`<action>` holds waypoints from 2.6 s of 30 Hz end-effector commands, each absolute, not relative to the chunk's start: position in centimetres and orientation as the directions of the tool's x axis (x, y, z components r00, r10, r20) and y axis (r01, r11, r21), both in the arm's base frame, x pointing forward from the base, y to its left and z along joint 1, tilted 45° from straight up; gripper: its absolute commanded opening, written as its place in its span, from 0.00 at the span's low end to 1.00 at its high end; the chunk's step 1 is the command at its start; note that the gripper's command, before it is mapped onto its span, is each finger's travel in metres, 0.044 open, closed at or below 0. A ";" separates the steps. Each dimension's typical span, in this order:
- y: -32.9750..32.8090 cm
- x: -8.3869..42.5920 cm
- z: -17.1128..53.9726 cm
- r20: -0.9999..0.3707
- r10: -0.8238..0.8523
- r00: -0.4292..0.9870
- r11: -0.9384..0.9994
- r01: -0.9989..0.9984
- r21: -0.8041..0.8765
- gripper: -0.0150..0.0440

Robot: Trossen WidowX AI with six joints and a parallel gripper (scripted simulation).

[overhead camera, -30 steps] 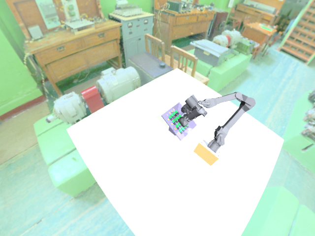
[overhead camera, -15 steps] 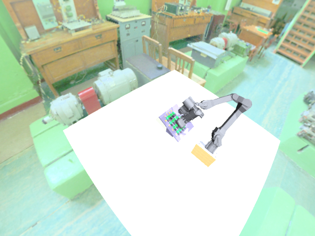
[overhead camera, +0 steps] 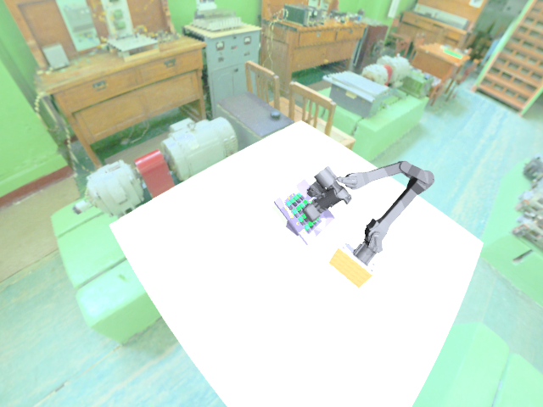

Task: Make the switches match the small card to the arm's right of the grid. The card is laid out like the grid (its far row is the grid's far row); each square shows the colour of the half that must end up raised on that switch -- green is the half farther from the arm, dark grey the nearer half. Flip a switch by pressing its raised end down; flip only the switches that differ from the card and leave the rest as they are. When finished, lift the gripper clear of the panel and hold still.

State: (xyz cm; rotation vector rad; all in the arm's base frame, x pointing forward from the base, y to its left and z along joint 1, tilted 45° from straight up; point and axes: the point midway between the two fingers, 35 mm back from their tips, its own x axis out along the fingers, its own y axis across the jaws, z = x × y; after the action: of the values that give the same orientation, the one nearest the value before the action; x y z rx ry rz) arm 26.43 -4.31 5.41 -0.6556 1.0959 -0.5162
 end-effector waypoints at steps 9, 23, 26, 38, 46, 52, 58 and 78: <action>-4.4 26.5 5.2 -0.641 -0.670 0.375 0.707 0.057 -0.705 0.25; -4.5 26.6 5.1 -0.641 -0.670 0.376 0.707 0.057 -0.705 0.25; -4.5 26.6 5.1 -0.641 -0.670 0.376 0.707 0.057 -0.705 0.25; -0.2 23.9 9.1 -0.636 -0.662 0.397 0.708 0.054 -0.704 0.25; 2.6 22.3 5.2 -0.645 -0.654 0.395 0.716 0.050 -0.696 0.25; 3.9 20.6 2.8 -0.639 -0.659 0.397 0.712 0.054 -0.700 0.25; 1.6 22.1 0.6 -0.645 -0.666 0.374 0.711 0.055 -0.701 0.25; 0.1 23.0 -0.8 -0.644 -0.667 0.375 0.710 0.056 -0.702 0.25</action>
State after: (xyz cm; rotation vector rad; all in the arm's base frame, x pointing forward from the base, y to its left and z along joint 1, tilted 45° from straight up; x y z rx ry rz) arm 22.92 0.51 -0.55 -0.6421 1.0997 -0.5030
